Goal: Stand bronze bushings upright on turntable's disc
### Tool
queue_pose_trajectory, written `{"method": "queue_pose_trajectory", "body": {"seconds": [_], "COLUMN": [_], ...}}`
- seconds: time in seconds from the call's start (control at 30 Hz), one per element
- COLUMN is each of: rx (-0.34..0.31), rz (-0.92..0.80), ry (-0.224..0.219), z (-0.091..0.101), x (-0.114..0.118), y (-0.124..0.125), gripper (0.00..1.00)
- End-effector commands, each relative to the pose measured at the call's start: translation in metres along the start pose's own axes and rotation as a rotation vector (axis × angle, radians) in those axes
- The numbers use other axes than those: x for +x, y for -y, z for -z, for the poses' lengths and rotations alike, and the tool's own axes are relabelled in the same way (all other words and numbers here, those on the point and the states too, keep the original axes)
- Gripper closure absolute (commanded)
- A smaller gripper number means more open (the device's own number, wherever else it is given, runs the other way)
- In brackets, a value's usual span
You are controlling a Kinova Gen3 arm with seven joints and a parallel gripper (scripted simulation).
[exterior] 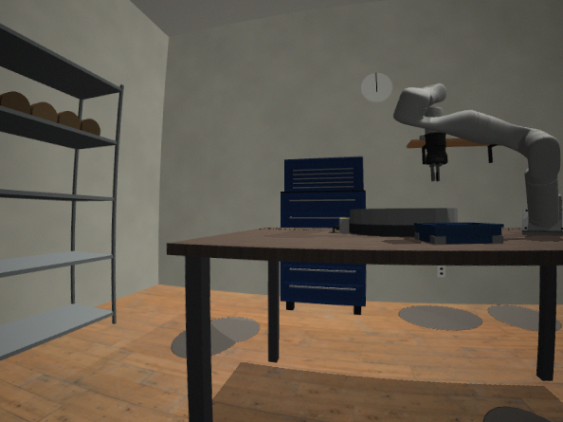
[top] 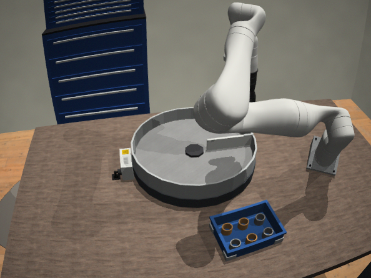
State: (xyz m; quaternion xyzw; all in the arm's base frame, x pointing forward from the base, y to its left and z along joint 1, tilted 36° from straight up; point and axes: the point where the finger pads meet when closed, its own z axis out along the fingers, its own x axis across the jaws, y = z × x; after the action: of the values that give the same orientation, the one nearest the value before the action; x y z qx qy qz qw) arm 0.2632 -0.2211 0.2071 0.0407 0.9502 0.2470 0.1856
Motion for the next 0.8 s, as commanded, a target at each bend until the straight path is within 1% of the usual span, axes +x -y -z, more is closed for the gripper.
{"method": "queue_pose_trajectory", "body": {"seconds": [0.0,0.47,0.5,0.77], "rx": [-0.007,-0.007,-0.007,-0.007], "rz": [-0.009,-0.009,-0.009,-0.009], "ry": [0.004,0.004,0.004,0.004], "z": [0.0007,0.0007,0.0007,0.0007], "x": [-0.0003,-0.0003,-0.0003,-0.0003], "y": [-0.0037,-0.0037,-0.0037,-0.0037], "gripper": [0.65,0.65,0.61,0.61]}}
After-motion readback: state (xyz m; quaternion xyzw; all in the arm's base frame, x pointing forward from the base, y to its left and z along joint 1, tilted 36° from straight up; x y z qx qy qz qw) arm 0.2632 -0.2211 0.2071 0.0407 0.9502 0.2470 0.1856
